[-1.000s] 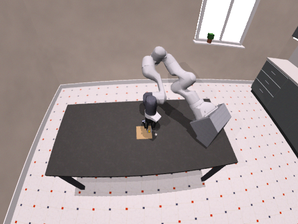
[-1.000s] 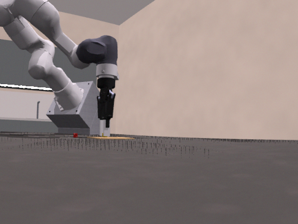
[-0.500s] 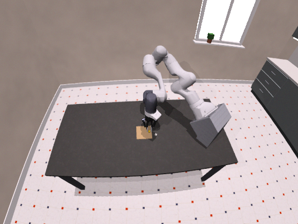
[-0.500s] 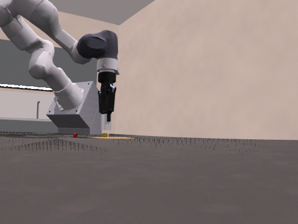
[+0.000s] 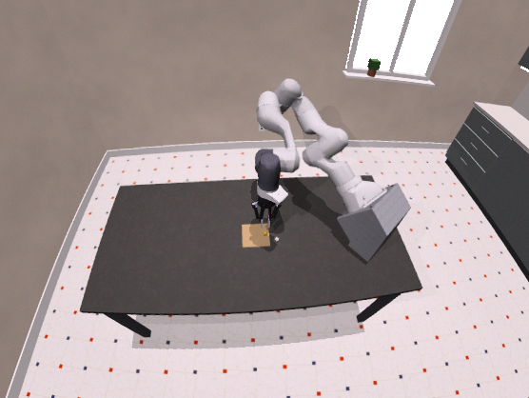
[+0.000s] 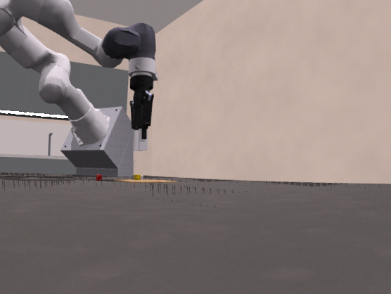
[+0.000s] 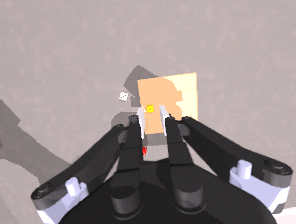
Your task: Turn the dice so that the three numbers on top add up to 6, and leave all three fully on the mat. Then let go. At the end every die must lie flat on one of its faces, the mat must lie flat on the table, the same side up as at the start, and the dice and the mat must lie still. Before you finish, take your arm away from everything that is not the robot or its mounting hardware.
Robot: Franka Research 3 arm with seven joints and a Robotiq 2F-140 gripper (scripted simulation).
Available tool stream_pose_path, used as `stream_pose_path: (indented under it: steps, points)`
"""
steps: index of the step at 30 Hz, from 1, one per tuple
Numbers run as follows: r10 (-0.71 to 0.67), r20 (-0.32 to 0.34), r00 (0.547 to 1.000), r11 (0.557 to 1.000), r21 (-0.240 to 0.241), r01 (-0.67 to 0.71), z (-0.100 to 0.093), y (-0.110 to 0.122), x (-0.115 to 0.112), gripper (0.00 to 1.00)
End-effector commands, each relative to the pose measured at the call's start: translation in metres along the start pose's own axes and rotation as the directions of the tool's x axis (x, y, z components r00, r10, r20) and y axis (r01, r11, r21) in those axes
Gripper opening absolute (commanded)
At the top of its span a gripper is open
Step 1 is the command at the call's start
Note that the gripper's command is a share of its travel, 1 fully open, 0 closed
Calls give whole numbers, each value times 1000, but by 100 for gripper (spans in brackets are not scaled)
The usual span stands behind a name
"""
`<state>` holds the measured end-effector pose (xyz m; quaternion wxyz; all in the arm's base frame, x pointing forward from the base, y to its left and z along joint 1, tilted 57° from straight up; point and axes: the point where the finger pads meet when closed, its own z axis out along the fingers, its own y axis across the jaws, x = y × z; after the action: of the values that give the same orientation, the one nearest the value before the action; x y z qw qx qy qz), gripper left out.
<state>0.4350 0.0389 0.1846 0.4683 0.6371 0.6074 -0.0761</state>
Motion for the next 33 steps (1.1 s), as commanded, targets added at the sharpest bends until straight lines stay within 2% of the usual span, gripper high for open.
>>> stream_pose_path:
  steps: [1, 3, 4, 25, 28, 31, 33]
  points:
    - [-15, 20, 1000, 1000, 10, 15, -3, -2, -7, 19]
    - [-15, 20, 1000, 1000, 10, 15, -3, -2, -7, 19]
    - [-15, 20, 1000, 1000, 10, 15, -3, -2, -7, 100]
    - [-10, 19, 1000, 1000, 11, 9, -2, -3, -6, 100]
    - [34, 9, 999, 999, 21, -34, -5, -6, -6, 100]
    - [161, -13, 987, 986, 53, -160, -12, -12, -5, 100]
    - [161, -13, 987, 986, 53, -160, -12, -12, -5, 100]
